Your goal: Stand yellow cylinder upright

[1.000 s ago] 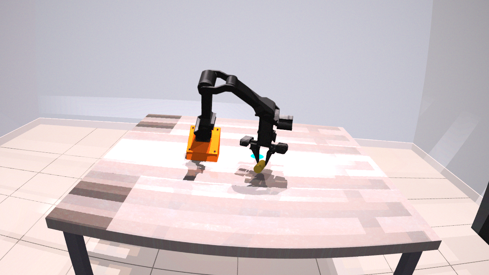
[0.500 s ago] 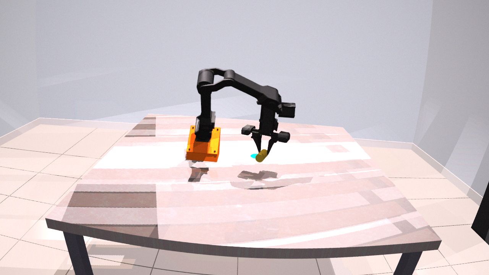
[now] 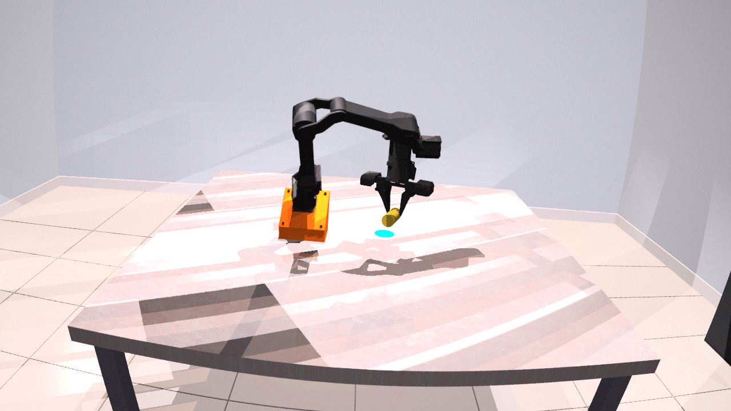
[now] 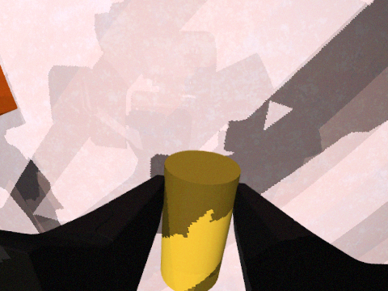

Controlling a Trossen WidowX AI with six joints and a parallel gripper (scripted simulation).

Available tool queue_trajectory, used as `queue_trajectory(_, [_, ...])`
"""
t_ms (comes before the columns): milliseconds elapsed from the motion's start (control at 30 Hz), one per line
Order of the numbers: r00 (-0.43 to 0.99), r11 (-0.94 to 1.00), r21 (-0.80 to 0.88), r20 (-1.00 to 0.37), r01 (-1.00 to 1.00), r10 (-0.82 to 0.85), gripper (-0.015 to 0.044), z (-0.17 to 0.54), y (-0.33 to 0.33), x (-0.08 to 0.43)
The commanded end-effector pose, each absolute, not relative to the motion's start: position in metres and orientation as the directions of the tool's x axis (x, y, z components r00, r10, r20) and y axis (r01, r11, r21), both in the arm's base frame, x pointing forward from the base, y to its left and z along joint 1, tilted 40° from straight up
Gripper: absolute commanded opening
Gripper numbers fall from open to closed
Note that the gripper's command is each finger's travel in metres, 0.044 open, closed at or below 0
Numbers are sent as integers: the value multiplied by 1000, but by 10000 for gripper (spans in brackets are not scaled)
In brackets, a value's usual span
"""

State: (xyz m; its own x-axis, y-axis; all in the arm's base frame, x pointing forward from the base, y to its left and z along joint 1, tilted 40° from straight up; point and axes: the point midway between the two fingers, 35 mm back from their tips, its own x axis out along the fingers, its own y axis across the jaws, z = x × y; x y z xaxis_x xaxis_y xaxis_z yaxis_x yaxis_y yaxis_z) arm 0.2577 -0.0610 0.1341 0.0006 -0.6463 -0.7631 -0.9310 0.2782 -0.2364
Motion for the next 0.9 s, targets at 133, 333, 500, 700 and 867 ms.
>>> queue_trajectory(133, [4,284,-239,-771,-929,-637,105,128,-46,262])
queue_trajectory(333, [5,285,-238,-776,-929,-631,105,117,-29,265])
queue_trajectory(500, [6,286,-237,-779,-929,-627,105,109,-16,267])
queue_trajectory(700, [6,287,-235,-782,-929,-623,105,98,1,267])
queue_trajectory(867, [5,288,-235,-783,-928,-622,105,90,14,267])
